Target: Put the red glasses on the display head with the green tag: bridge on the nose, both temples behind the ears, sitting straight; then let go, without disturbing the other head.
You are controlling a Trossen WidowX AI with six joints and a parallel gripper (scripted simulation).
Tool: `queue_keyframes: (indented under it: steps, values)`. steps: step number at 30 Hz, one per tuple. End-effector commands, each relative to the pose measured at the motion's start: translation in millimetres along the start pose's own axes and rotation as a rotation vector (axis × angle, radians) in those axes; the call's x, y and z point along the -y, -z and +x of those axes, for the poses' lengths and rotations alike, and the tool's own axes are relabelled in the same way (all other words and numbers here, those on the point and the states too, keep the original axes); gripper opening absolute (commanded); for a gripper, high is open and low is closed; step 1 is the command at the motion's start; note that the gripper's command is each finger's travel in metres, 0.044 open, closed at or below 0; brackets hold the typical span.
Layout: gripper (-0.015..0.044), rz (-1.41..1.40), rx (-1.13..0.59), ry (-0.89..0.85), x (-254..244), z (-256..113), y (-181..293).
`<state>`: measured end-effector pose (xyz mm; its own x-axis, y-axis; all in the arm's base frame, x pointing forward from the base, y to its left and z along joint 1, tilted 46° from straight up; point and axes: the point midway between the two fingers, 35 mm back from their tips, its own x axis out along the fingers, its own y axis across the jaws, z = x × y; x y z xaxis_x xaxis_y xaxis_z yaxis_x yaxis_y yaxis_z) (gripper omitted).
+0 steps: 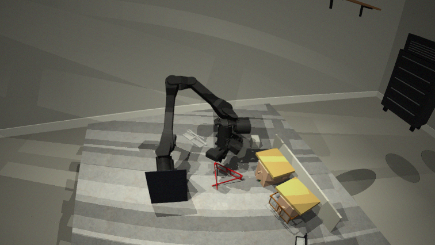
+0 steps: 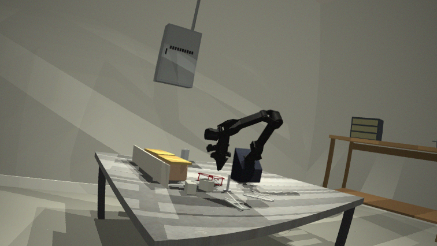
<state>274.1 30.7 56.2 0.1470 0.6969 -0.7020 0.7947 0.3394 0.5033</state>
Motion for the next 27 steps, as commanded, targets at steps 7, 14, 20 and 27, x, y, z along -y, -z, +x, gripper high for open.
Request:
queue_keyframes:
  steps: [7, 14, 20, 27]
  values:
    - [0.0120, 0.008, -0.003, -0.001, -1, 9, 0]
    - [0.0120, 0.008, -0.003, -0.001, -3, 20, -1]
    - [0.0120, 0.008, -0.003, -0.001, -4, 30, -1]
    - [0.0120, 0.008, -0.003, -0.001, -5, 42, -1]
